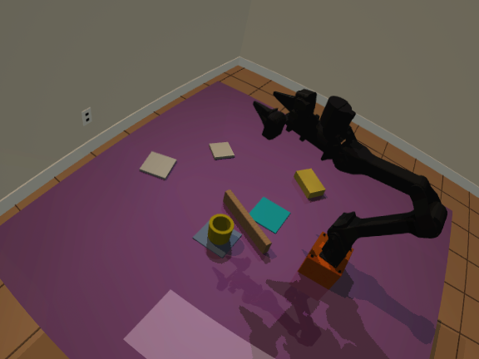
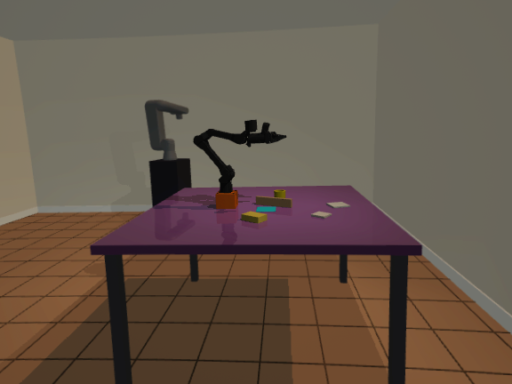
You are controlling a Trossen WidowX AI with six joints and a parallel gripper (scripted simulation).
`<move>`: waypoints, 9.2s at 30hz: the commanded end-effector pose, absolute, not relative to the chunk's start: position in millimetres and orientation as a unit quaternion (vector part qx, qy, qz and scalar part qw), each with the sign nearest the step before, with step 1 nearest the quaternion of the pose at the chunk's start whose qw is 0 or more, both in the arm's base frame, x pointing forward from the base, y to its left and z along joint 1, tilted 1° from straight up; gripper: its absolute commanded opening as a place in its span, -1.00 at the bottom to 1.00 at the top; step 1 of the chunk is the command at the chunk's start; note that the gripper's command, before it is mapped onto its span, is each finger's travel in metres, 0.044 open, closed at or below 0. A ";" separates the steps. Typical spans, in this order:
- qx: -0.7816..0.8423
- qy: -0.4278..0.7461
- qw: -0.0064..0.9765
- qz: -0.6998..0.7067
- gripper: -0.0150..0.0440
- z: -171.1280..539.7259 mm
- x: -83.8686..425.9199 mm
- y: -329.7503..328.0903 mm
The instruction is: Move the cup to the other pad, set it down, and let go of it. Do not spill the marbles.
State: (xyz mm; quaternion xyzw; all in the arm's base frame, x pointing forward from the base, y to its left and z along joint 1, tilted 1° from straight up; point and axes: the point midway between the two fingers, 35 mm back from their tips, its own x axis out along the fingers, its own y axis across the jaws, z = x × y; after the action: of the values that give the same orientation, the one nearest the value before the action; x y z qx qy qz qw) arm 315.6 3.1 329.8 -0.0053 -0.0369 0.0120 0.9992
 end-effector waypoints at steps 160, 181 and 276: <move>0.311 0.626 0.653 -0.292 -0.49 65.4 268.8 104.1; 0.309 0.625 0.654 -0.294 -0.49 66.2 260.4 58.0; 0.305 0.624 0.655 -0.298 -0.49 23.2 233.9 -62.3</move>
State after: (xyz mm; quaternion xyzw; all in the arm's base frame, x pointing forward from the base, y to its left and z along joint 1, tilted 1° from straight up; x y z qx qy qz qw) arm 236.3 -63.2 31.2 0.3054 0.6180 -0.3003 0.6592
